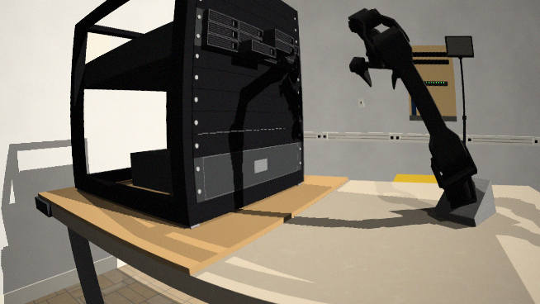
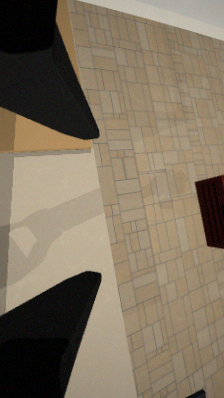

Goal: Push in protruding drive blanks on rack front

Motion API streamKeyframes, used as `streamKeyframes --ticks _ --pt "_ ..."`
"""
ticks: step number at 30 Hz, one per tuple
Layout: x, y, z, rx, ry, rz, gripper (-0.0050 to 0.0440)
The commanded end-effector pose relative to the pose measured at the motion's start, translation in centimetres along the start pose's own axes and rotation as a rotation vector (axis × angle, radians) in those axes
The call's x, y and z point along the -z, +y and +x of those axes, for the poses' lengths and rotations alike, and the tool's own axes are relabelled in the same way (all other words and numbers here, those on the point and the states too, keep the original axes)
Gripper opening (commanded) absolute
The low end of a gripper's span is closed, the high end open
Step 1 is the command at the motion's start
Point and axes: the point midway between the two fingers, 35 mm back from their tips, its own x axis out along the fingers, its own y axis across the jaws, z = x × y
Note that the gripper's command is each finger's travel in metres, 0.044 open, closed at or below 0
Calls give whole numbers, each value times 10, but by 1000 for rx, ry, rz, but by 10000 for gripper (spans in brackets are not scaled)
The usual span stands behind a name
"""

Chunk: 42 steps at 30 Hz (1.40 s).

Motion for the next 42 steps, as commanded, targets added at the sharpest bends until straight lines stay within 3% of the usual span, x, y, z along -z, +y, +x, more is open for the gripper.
streamKeyframes --ticks 1,17,18,42 --pt "-2 3 -8 -12 -18 -5 400" --pt "-2 3 -8 -12 -18 -5 400" --pt "-2 3 -8 -12 -18 -5 440" --pt "-2 3 -8 -13 -20 -7 440"
